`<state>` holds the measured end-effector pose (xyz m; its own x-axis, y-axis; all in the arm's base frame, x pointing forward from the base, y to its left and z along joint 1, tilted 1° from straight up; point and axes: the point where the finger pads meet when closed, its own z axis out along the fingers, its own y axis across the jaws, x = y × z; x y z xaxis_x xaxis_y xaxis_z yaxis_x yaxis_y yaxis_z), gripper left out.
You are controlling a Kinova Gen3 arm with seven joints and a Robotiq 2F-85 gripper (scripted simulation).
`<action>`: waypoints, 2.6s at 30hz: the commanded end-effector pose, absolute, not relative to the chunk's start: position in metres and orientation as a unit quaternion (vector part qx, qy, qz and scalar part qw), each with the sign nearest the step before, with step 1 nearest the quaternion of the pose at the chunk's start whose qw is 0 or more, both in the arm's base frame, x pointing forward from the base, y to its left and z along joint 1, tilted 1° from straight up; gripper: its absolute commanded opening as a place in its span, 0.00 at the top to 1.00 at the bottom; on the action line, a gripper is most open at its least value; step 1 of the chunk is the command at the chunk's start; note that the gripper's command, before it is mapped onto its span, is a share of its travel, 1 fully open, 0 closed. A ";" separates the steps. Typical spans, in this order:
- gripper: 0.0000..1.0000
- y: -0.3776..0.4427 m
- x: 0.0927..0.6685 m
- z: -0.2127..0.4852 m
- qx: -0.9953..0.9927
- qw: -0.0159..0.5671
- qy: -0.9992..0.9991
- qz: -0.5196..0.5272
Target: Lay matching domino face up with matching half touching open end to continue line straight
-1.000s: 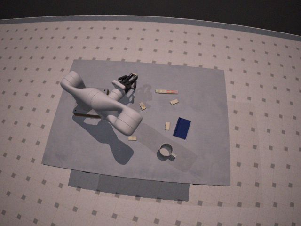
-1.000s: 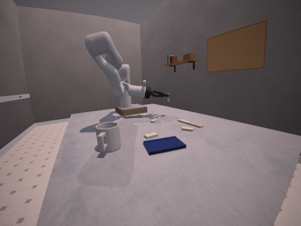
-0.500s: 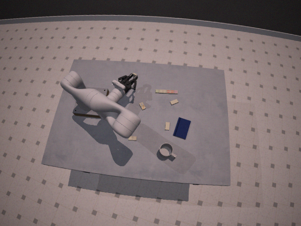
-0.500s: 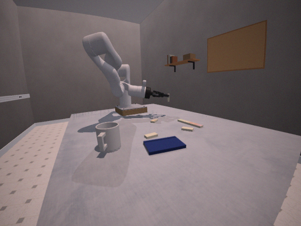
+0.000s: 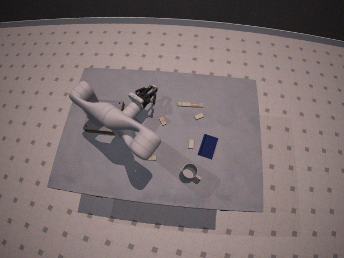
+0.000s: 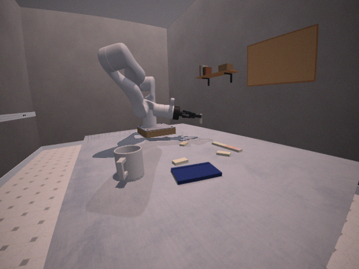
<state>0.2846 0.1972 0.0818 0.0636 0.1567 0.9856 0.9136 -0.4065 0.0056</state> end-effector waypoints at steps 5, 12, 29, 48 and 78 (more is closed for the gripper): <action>0.71 0.197 0.285 0.068 -0.640 0.349 -0.418 -0.542; 0.71 0.197 0.285 0.046 -0.640 0.349 -0.418 -0.542; 0.71 0.198 0.285 0.007 -0.640 0.349 -0.418 -0.542; 0.71 0.198 0.285 -0.002 -0.640 0.349 -0.418 -0.542; 0.53 0.198 0.285 -0.002 -0.640 0.349 -0.418 -0.542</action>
<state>0.2852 0.1977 -0.0025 0.0630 0.1569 0.9856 0.9136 -0.4066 0.0063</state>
